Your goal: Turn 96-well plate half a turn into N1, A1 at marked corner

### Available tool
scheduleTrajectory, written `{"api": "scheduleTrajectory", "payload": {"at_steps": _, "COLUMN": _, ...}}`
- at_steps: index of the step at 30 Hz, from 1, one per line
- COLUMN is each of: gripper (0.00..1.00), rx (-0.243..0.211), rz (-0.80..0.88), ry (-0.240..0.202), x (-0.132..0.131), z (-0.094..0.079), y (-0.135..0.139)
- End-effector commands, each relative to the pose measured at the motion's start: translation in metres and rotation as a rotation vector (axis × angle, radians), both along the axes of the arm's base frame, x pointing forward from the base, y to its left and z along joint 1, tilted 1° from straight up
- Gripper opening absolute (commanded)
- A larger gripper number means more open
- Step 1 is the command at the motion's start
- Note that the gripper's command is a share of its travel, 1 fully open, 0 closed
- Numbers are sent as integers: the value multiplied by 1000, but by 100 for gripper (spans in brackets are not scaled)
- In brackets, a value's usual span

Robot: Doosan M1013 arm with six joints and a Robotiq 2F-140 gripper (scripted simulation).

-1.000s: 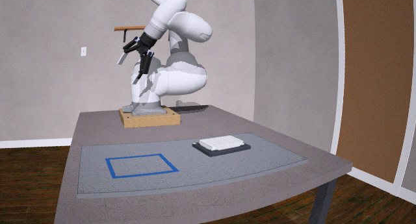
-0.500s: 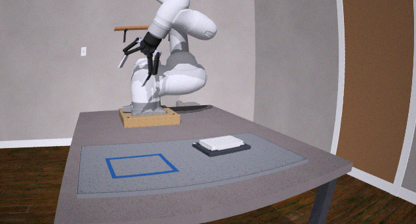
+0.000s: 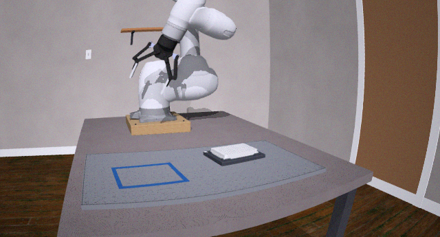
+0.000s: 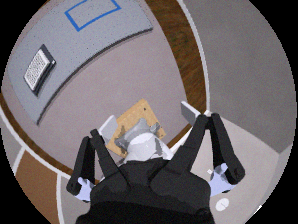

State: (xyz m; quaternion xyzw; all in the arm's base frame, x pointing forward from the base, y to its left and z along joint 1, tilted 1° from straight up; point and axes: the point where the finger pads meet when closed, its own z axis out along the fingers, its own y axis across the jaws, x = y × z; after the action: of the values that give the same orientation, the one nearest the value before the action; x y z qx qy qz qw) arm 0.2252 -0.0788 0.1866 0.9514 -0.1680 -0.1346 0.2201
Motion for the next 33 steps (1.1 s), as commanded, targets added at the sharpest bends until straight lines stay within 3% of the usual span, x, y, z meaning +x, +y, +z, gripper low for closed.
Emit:
{"api": "scheduleTrajectory", "payload": {"at_steps": 1, "gripper": 100, "rx": 57, "rz": 95, "ry": 21, "x": 16, "z": -5, "y": 8}}
{"api": "scheduleTrajectory", "payload": {"at_steps": 6, "gripper": 100, "rx": 88, "rz": 152, "ry": 32, "x": 28, "z": -8, "y": 13}}
{"api": "scheduleTrajectory", "payload": {"at_steps": 21, "gripper": 100, "rx": 261, "rz": 504, "ry": 87, "x": 90, "z": -27, "y": 48}}
{"api": "scheduleTrajectory", "payload": {"at_steps": 23, "gripper": 100, "rx": 261, "rz": 504, "ry": 87, "x": 90, "z": -27, "y": 48}}
{"api": "scheduleTrajectory", "payload": {"at_steps": 33, "gripper": 100, "rx": 355, "rz": 733, "ry": 114, "x": 129, "z": -40, "y": 71}}
